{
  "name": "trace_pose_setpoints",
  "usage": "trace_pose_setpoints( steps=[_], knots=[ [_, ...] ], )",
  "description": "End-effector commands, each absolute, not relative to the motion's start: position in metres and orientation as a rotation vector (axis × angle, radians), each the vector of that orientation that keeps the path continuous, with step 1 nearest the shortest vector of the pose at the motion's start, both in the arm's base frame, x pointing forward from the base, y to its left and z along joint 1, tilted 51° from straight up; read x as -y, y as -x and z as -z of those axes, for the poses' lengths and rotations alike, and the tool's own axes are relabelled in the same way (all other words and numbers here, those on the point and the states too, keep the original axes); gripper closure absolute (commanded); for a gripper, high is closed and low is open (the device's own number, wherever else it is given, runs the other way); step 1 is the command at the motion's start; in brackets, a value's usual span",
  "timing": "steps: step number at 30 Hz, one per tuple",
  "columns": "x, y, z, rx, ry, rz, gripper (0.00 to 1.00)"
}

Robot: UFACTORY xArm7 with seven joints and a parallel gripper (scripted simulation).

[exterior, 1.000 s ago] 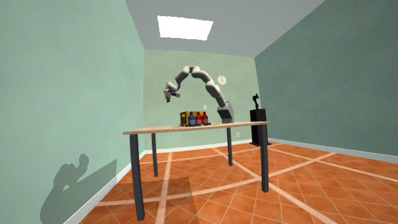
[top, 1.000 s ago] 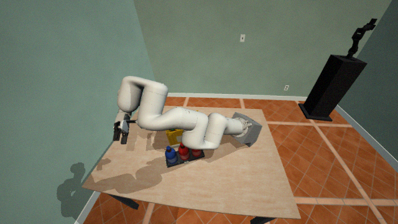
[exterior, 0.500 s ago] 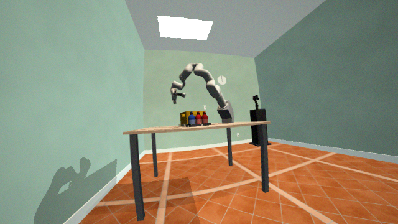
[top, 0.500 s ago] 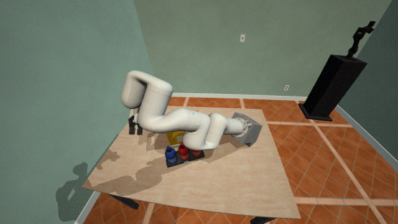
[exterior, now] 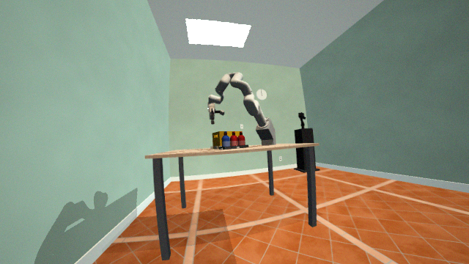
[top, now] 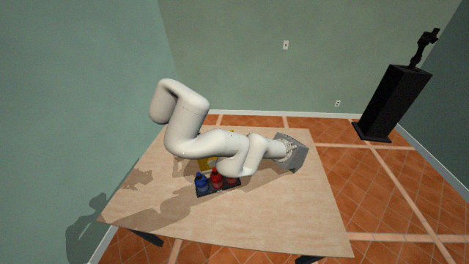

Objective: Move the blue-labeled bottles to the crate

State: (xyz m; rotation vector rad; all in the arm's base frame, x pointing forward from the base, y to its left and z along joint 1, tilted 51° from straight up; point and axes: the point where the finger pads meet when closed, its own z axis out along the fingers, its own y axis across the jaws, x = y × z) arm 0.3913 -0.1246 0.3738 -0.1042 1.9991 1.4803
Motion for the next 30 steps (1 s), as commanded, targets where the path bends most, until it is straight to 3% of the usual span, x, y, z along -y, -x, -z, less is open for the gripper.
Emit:
trace_pose_setpoints(
  steps=[1, 30],
  knots=[
    [0.143, -0.381, -0.341, -2.067, -0.016, -1.403, 0.0],
    [0.232, -0.325, -0.162, -2.337, -0.654, -0.964, 0.0]
  ],
)
